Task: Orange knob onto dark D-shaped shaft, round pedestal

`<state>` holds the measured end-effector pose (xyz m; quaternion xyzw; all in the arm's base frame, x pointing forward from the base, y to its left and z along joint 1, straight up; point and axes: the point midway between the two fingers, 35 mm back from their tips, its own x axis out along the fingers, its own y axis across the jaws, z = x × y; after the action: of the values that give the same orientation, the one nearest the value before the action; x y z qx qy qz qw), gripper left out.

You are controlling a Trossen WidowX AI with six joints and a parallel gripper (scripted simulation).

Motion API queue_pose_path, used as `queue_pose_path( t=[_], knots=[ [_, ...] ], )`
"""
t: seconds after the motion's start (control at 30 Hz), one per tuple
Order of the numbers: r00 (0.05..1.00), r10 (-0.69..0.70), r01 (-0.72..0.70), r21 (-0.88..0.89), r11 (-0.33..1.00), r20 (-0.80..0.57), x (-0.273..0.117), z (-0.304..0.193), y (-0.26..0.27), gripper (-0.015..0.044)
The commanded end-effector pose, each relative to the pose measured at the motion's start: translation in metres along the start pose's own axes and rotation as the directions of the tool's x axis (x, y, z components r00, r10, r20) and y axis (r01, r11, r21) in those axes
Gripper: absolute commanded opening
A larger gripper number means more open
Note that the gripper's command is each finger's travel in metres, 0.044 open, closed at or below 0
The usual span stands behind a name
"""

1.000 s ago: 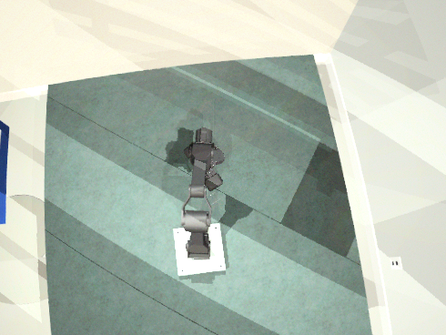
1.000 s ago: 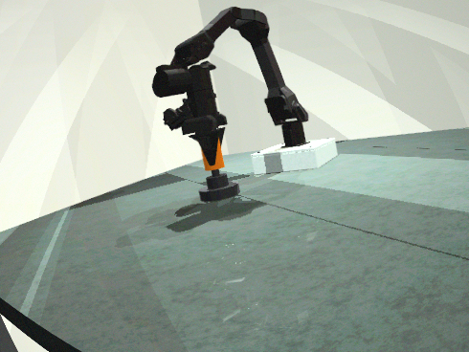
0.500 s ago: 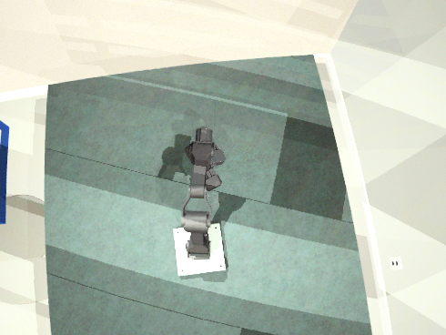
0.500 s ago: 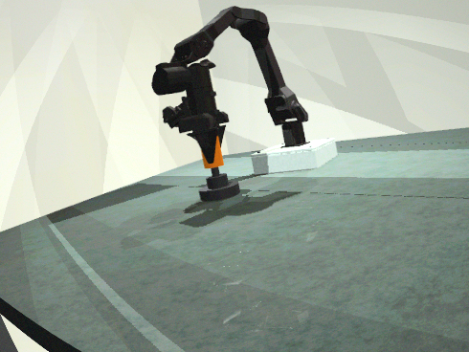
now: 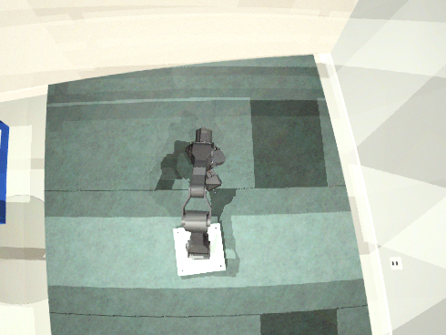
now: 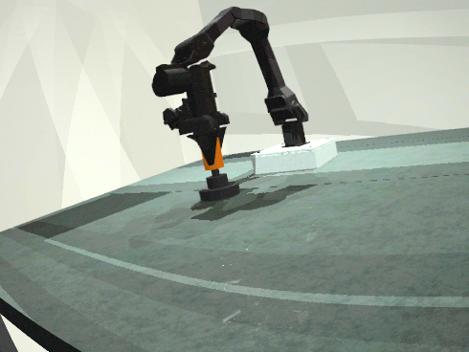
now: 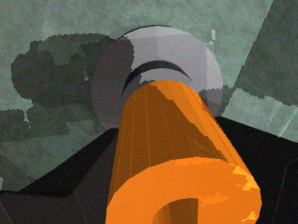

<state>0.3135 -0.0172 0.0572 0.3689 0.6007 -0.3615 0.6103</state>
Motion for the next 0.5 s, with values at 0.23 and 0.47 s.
queue_pose_path(
  t=[0.23,0.47],
  knots=[
    [1.0,0.0,0.0,0.0,1.0,0.002,0.0016,0.0001,0.0005,0.0],
    [1.0,0.0,0.0,-0.015,1.0,0.002,0.0023,0.0002,0.0004,0.0]
  ],
)
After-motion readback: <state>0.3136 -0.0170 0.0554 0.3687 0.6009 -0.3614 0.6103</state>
